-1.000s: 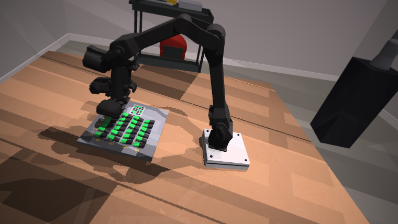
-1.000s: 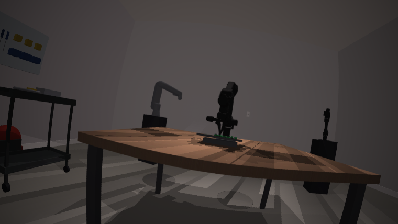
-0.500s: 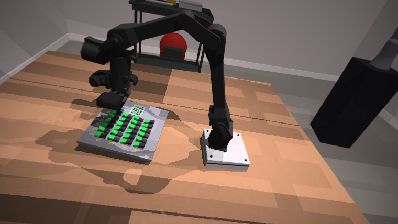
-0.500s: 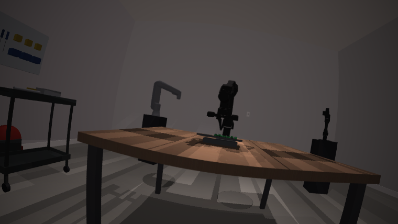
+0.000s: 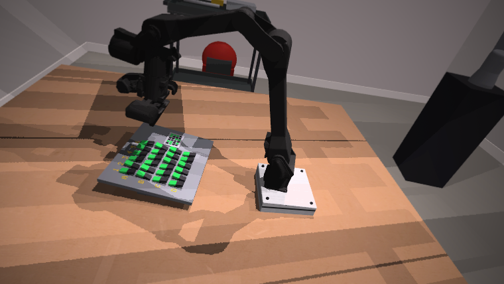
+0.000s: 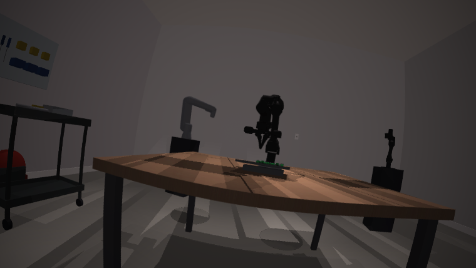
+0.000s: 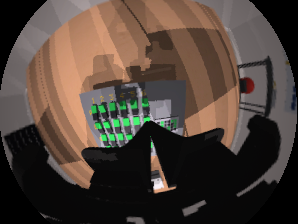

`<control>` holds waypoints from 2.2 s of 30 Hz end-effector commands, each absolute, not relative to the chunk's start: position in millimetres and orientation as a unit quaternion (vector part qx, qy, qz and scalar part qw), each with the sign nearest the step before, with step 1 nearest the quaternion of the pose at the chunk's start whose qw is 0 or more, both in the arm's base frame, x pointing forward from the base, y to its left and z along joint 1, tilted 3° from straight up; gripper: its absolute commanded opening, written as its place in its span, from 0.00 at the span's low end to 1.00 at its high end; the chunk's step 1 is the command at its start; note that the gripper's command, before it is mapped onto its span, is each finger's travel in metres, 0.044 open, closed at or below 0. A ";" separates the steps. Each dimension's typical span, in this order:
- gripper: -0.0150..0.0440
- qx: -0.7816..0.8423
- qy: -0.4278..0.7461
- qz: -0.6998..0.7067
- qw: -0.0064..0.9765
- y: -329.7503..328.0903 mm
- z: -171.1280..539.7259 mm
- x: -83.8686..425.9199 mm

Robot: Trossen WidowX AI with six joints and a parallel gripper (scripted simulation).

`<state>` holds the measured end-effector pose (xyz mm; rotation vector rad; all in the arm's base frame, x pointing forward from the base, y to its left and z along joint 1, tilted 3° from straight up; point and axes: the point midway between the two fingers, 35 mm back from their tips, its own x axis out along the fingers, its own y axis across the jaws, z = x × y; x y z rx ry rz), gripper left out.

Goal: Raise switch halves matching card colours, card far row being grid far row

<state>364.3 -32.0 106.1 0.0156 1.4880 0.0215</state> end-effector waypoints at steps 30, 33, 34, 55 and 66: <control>0.25 0.005 0.670 0.014 0.742 -31.0 51.5 366.7; 0.25 0.005 0.670 0.014 0.742 -31.0 51.5 366.7; 0.25 0.005 0.670 0.014 0.742 -31.0 51.5 366.7; 0.25 0.005 0.670 0.014 0.742 -31.0 51.0 366.8; 0.25 0.005 0.670 0.014 0.742 -31.0 49.5 366.9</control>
